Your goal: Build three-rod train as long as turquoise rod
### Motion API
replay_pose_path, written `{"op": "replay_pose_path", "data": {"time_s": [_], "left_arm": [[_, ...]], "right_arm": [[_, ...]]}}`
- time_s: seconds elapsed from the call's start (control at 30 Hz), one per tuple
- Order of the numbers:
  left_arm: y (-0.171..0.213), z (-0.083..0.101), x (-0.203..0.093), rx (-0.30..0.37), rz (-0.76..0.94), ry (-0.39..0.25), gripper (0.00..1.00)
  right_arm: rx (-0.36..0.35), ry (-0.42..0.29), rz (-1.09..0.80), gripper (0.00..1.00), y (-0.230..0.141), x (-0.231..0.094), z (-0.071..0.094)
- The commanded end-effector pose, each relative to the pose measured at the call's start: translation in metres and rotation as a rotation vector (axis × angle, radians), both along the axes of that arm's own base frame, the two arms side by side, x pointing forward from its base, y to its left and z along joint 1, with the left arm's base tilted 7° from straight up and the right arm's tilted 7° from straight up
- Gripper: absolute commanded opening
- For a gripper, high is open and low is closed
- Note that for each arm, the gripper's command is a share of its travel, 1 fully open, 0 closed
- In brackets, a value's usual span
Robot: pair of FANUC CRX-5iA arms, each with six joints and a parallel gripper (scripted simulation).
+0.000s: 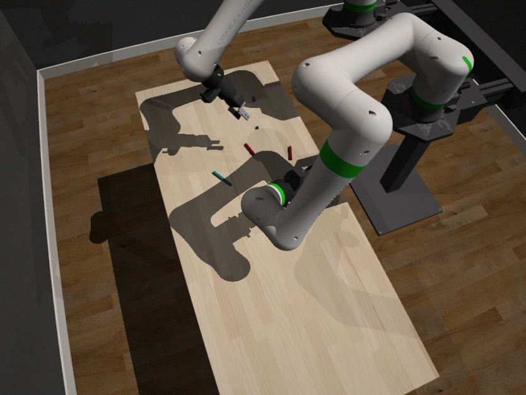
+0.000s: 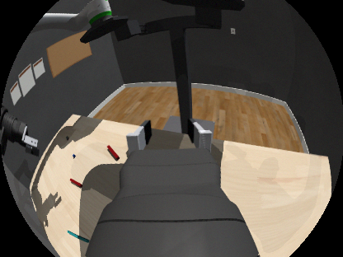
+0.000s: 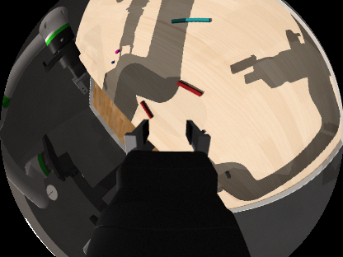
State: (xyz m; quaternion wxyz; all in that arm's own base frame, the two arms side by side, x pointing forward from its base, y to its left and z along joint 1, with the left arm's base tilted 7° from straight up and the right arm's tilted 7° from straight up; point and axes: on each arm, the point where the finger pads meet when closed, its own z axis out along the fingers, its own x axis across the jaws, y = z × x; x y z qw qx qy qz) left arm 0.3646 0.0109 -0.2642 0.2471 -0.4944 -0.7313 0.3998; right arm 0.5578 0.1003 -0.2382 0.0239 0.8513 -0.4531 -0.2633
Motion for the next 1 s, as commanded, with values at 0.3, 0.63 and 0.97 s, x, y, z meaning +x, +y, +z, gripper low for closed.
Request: {"op": "replay_pose_path", "data": {"time_s": [0.3, 0.63, 0.97], "left_arm": [[0.0, 0.001, 0.001, 0.0, 0.0, -0.001, 1.0], [0.0, 0.001, 0.001, 0.0, 0.0, -0.003, 1.0], [0.01, 0.04, 0.033, 0.018, -0.024, -0.081, 1.0]], "right_arm": [[0.0, -0.002, 0.0, 1.0, 0.0, 0.001, 0.001], [0.001, -0.003, 0.001, 1.0, 0.0, 0.001, 0.001], [0.025, -0.029, 0.019, 1.0, -0.021, 0.01, 0.017]]}}
